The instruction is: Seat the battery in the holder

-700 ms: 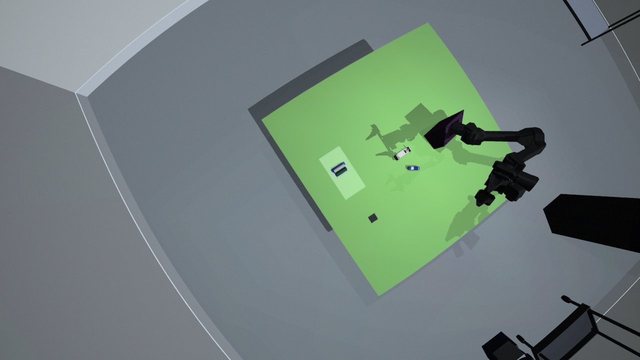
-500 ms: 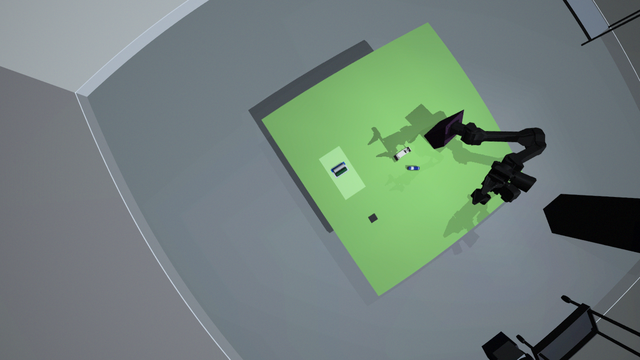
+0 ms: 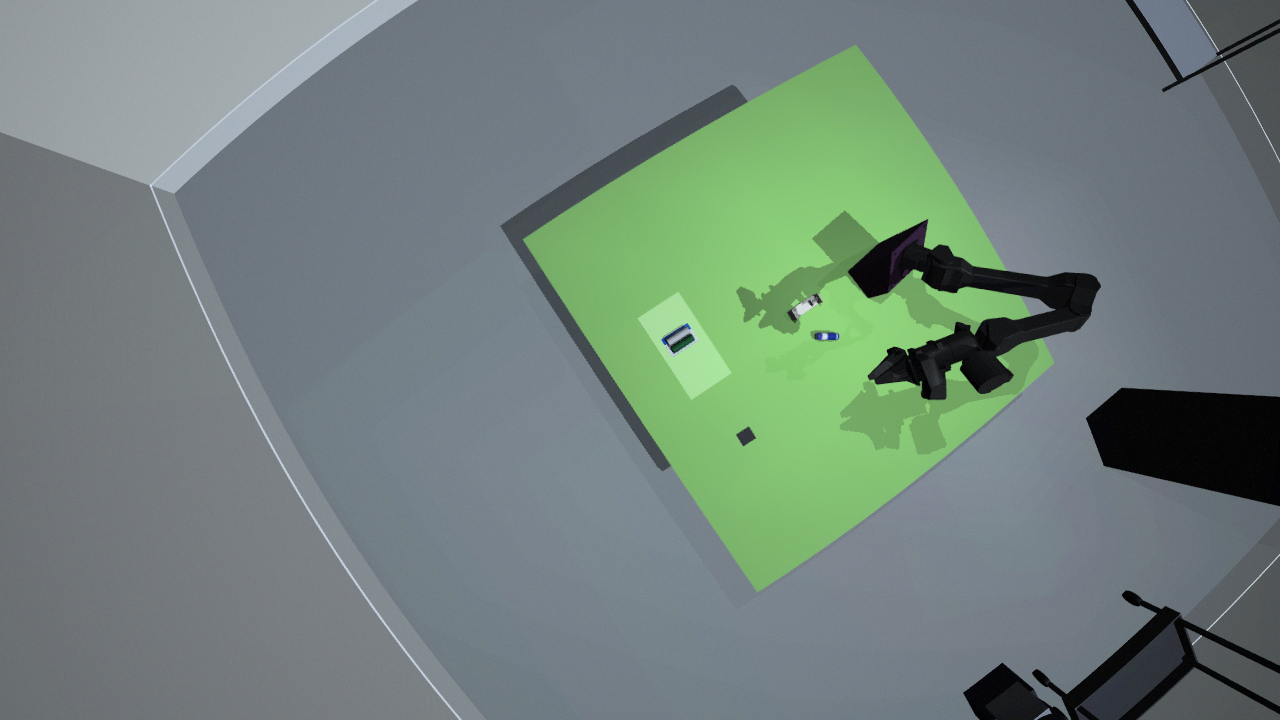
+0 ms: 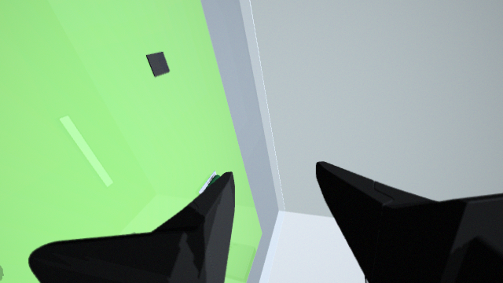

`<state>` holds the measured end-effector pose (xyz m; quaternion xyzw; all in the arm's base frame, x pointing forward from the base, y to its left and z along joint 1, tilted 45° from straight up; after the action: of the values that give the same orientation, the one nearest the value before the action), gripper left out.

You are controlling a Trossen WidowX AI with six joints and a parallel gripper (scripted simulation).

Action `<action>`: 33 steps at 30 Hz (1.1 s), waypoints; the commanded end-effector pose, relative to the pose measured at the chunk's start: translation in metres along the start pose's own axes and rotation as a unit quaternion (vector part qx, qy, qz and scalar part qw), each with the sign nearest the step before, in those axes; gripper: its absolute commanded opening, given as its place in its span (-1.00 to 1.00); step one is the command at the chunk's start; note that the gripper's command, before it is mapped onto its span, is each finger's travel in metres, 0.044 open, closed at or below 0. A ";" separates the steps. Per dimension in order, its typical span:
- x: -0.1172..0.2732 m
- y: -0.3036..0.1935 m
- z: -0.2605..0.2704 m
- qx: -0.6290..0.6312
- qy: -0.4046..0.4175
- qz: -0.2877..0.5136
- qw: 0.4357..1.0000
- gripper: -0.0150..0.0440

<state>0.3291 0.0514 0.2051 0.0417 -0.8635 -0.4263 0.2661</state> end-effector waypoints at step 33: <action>-0.030 -0.107 0.199 0.458 0.504 -0.247 0.689 0.29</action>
<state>0.2481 0.1302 0.0218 0.5331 -0.6758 0.0471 0.5069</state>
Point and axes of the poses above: the point midway between the two fingers, 35 mm back from their tips, its own x axis back along the fingers, its own z axis across the jaws, y = z × x, the point moved 2 cm from there along x, back along the fingers, and after that the axes turned 6 degrees about -x, right-handed, at the moved point
